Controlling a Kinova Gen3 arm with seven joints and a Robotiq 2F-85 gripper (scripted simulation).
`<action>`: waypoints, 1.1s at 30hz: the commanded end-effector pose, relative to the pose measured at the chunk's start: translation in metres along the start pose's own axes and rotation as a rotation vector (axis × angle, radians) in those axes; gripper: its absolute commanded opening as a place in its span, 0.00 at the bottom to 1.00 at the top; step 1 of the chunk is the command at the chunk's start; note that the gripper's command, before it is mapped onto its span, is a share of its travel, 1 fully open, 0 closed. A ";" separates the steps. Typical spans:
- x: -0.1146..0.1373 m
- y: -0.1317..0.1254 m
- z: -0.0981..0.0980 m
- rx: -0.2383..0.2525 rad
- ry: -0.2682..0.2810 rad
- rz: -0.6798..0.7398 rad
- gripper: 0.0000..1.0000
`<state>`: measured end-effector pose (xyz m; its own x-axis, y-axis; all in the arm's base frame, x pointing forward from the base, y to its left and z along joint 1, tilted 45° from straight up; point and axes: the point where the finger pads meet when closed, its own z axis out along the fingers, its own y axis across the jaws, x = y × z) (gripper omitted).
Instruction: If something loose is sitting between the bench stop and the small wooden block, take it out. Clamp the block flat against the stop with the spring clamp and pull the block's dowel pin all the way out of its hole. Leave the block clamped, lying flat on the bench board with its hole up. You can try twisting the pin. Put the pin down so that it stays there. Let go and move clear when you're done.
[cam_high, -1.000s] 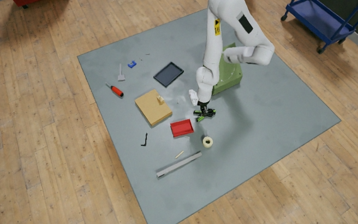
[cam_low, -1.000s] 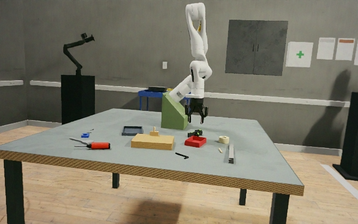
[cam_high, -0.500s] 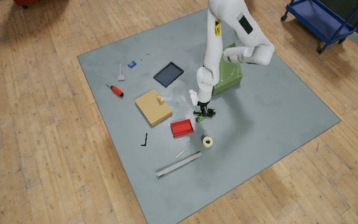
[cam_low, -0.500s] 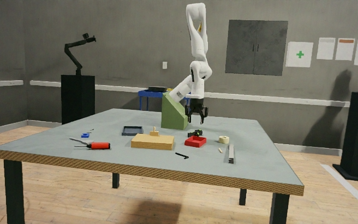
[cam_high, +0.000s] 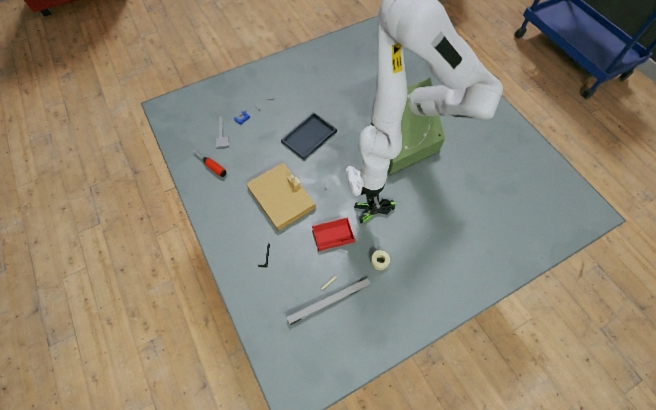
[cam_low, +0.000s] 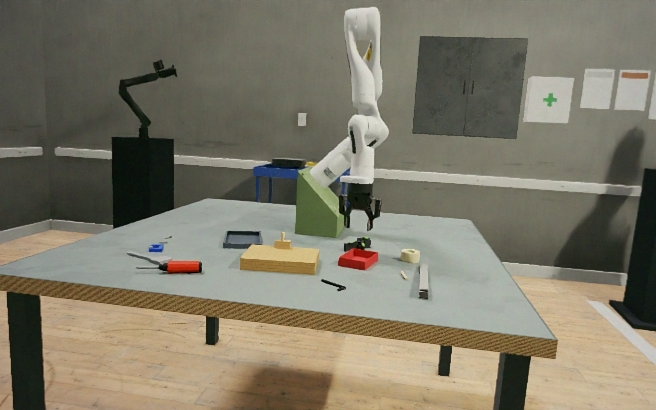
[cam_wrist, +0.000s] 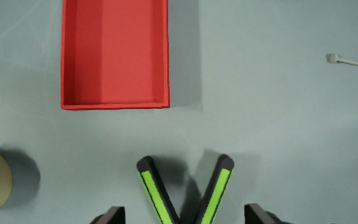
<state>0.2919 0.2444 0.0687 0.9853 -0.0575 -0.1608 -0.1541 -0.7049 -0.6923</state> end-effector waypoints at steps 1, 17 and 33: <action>0.001 0.000 0.005 0.000 0.002 0.001 0.77; 0.001 0.001 0.021 0.000 0.002 0.001 0.77; 0.001 0.001 0.027 0.000 0.002 0.001 0.77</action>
<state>0.2902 0.2629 0.0492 0.9853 -0.0588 -0.1606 -0.1549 -0.7048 -0.6923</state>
